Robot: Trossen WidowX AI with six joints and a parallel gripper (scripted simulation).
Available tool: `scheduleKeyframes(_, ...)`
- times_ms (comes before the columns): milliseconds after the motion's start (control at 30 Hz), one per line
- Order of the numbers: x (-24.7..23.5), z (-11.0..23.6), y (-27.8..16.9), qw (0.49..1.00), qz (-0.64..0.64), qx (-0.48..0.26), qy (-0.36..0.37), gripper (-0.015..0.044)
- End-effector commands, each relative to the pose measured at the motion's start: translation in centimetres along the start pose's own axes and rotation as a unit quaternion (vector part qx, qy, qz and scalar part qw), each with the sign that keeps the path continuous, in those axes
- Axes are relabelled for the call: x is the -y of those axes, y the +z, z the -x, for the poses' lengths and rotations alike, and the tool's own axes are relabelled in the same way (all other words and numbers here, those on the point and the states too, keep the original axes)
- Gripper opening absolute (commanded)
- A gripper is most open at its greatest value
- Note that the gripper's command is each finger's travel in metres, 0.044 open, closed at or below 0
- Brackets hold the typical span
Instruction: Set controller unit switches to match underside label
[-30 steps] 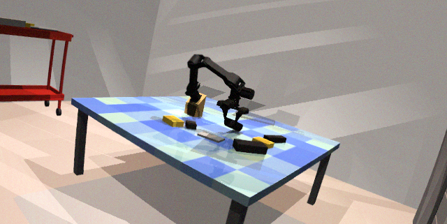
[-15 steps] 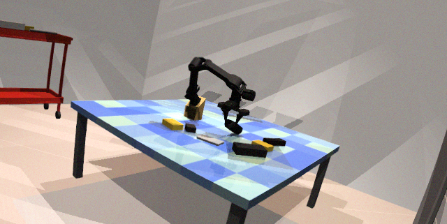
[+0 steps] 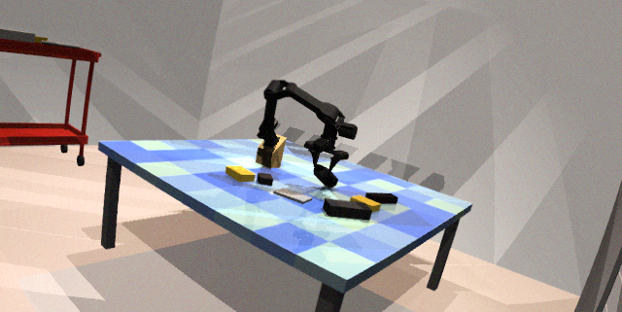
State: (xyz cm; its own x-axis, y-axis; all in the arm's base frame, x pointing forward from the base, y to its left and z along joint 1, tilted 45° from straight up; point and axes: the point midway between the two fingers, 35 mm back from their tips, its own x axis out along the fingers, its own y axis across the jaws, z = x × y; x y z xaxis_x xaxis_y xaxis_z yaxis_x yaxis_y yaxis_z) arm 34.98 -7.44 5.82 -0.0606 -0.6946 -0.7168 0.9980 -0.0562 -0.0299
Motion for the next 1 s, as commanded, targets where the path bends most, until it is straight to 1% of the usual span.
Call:
scheduleKeyframes(0, -0.1, 0.4, -0.4, 1.000, -0.001, 0.001, 0.003, 0.0336)
scheduleKeyframes(967, 0.0, 1.7, -2.2, 1.000, -0.001, 0.026, 0.003, 0.0336)
